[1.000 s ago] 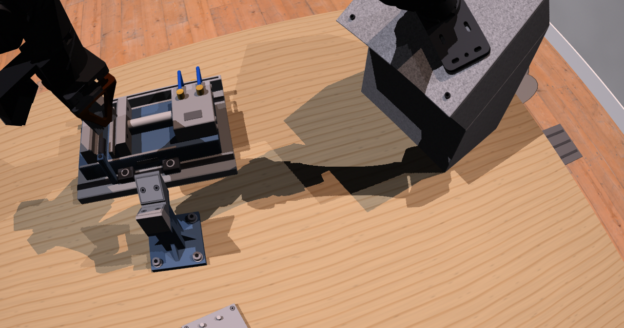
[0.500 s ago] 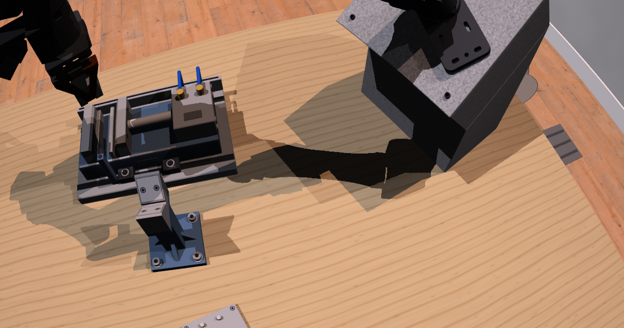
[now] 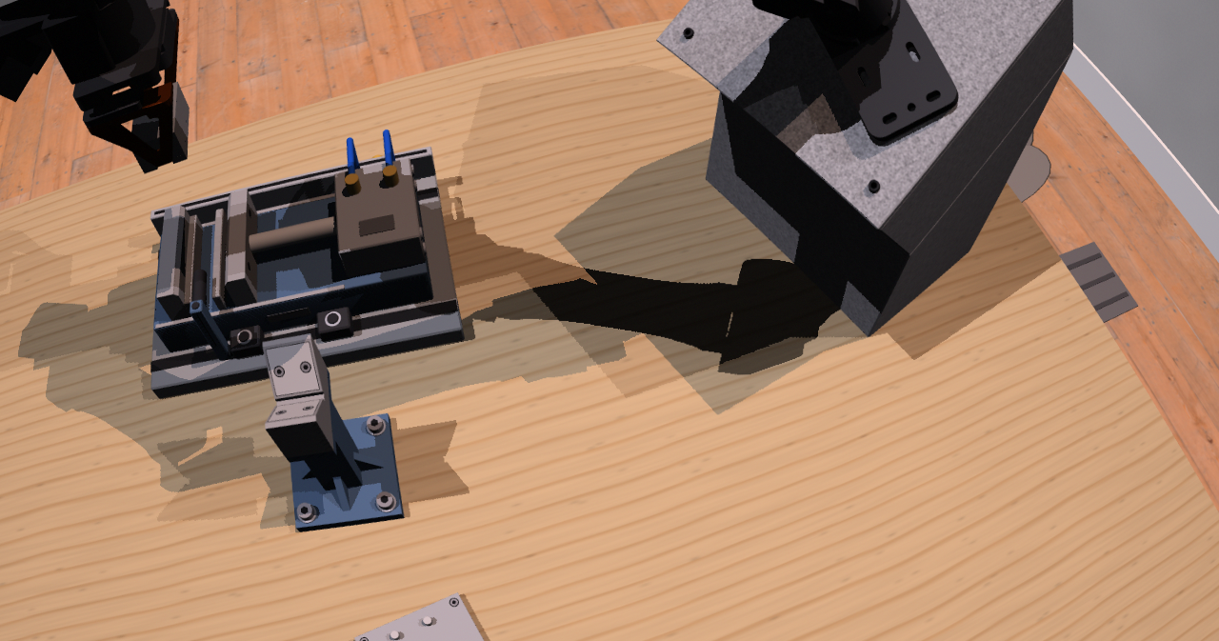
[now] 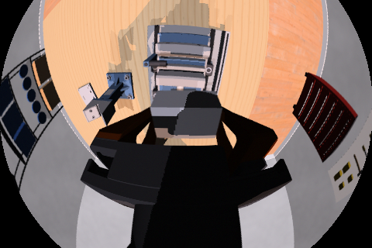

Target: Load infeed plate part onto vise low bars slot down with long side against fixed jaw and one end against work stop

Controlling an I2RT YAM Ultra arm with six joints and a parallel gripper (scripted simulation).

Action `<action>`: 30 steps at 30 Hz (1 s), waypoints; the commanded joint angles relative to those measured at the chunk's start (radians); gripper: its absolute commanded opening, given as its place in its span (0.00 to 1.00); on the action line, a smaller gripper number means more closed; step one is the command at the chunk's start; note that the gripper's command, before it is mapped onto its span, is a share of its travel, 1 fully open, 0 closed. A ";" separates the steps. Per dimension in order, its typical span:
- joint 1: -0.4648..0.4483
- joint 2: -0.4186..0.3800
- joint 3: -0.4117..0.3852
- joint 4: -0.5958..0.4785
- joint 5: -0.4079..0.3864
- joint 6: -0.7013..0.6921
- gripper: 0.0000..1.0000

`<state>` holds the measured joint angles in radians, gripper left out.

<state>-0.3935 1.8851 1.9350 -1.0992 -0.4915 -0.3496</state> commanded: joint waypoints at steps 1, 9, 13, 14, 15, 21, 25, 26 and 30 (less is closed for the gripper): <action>-0.039 -0.028 0.048 -0.024 -0.026 0.043 0.00; -0.050 -0.015 0.063 -0.032 -0.033 0.059 0.00; -0.052 -0.006 0.065 -0.034 -0.034 0.062 0.00; -0.052 -0.005 0.065 -0.034 -0.034 0.062 0.00; -0.052 -0.005 0.065 -0.033 -0.034 0.062 0.00; -0.052 -0.005 0.065 -0.031 -0.034 0.060 0.00; -0.052 -0.005 0.065 -0.031 -0.034 0.060 0.00; -0.052 -0.005 0.065 -0.031 -0.034 0.060 0.00; -0.052 -0.005 0.065 -0.031 -0.034 0.060 0.00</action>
<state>-0.4118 1.8927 1.9583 -1.1233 -0.5152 -0.2962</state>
